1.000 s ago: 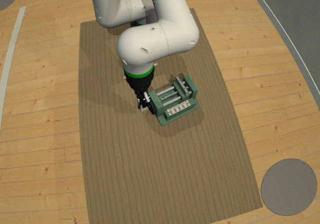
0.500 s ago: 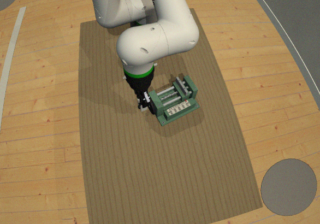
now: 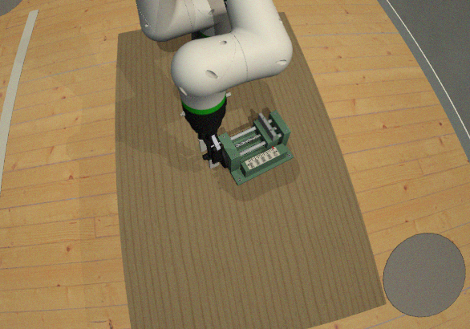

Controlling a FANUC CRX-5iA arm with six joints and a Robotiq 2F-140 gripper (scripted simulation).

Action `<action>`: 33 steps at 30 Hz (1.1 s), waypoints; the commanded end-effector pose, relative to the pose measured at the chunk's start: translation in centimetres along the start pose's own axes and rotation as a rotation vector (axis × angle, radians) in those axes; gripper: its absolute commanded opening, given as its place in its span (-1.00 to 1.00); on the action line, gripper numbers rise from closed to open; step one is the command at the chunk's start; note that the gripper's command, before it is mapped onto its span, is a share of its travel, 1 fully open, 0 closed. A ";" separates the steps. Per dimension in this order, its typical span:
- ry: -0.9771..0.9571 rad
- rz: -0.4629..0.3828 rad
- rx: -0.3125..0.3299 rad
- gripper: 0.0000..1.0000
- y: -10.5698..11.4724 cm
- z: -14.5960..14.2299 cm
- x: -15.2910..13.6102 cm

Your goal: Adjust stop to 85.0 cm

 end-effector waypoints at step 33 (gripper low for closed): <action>0.000 0.000 0.000 -0.33 10.0 0.0 0.0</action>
Point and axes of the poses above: the point where the finger pads meet when closed, its own y axis back along the fingers, its own z axis across the jaws, x = y × z, the point moved 5 cm from there along y, back along the fingers, and after that the axes turned 10 degrees about -y, right-handed, at the moved point
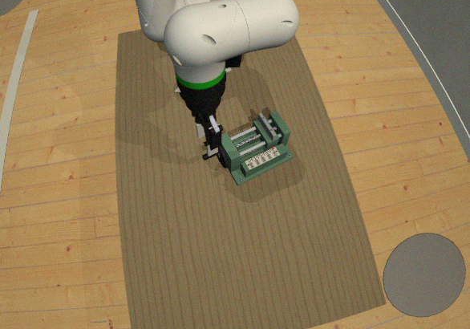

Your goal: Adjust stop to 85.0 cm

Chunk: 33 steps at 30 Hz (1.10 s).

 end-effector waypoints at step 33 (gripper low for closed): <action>0.000 -0.001 -0.003 -0.33 1.7 -3.9 -12.1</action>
Point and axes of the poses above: the point where the finger pads meet when closed, its own y axis back along the fingers, its own z axis across the jaws, x = y × z, the point moved 5 cm from there along y, back along the fingers, and after that the axes turned 10 degrees about -y, right-handed, at the moved point
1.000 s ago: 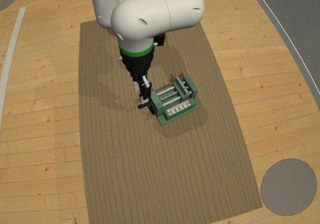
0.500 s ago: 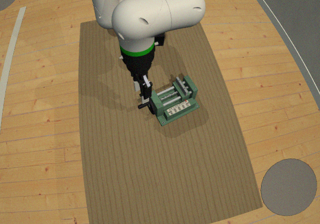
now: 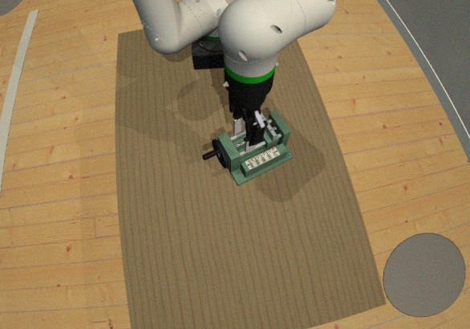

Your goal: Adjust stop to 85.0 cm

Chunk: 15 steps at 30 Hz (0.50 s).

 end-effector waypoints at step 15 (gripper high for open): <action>-0.005 0.011 0.003 -0.33 -3.6 -1.6 -4.1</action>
Point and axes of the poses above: the point where the finger pads meet when closed, its own y axis back along the fingers, its own z axis across the jaws, x = y × z, the point moved 5 cm from there along y, back along the fingers, and after that the axes turned 10 degrees about -y, right-handed, at the moved point
